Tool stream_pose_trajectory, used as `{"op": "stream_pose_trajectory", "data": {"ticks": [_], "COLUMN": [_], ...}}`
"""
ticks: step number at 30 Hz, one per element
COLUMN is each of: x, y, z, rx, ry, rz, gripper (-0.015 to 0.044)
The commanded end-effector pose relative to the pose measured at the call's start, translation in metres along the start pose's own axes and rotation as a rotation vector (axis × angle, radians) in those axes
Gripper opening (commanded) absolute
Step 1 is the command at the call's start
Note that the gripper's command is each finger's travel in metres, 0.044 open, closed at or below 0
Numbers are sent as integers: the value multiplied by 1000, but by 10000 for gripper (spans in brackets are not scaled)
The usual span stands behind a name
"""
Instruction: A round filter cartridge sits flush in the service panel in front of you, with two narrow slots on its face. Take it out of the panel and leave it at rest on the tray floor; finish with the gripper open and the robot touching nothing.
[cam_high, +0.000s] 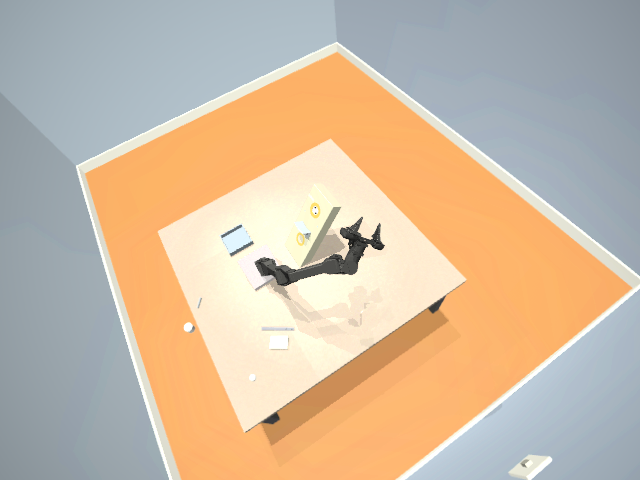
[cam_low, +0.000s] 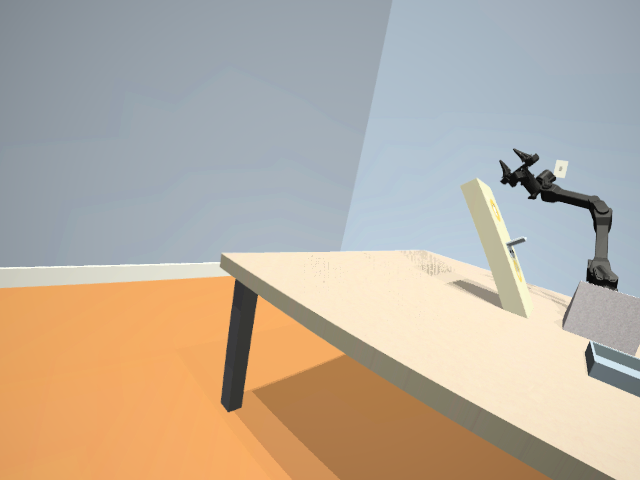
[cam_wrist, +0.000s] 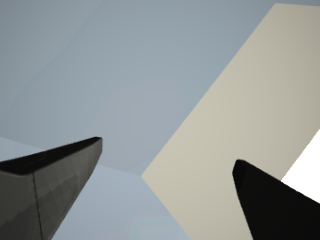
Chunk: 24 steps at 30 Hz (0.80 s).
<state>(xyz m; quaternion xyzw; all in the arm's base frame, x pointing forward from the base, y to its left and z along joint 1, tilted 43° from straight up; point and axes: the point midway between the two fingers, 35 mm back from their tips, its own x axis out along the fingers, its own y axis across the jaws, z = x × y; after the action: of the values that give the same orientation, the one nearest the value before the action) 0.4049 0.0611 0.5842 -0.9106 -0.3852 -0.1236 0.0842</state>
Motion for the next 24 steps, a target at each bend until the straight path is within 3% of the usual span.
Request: {"op": "stream_pose_trajectory", "data": {"ticks": [1,11,24], "x": [1,49,51], "y": [0,-9,-46], "z": [2,114,218], "rx": [22,1207,1970], "ry": [-1,-23,117], "rz": [4,322,726], "gripper": [374,111,106]}}
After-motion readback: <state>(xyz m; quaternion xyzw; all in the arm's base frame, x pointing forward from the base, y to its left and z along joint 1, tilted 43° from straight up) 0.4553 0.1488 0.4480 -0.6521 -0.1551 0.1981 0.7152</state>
